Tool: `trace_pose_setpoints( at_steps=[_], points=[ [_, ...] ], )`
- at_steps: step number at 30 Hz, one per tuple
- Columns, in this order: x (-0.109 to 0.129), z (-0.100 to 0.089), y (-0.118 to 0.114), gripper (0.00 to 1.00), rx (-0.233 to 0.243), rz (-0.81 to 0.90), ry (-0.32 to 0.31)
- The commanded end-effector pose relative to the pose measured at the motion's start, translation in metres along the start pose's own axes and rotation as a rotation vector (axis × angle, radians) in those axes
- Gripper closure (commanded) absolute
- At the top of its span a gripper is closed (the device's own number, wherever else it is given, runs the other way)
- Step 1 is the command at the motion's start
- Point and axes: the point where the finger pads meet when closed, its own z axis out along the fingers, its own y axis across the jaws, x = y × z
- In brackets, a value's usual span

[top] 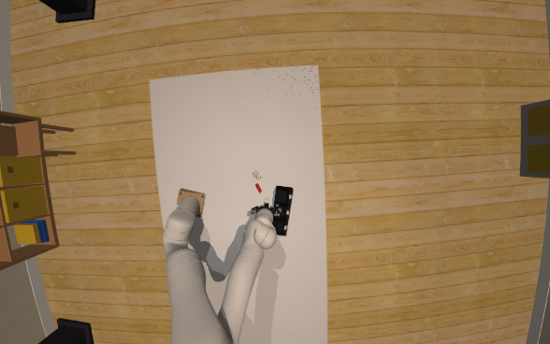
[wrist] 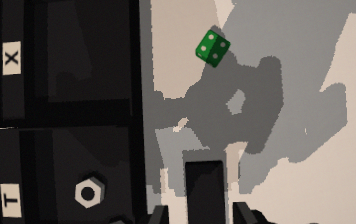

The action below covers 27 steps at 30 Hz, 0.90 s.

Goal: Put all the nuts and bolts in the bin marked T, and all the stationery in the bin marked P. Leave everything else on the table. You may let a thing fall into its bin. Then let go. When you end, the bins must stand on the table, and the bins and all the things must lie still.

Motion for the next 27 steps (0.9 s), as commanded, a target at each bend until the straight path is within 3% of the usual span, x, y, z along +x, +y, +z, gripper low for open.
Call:
trace_pose_setpoints(
  at_steps=[1, 27],
  points=[
    [-0.0086, 0.0157, 0.0095, 0.62, -0.012, -0.004, -0.005],
    [-0.0051, 0.0147, 0.003, 0.62, -0.012, -0.007, -0.001]
  ],
)
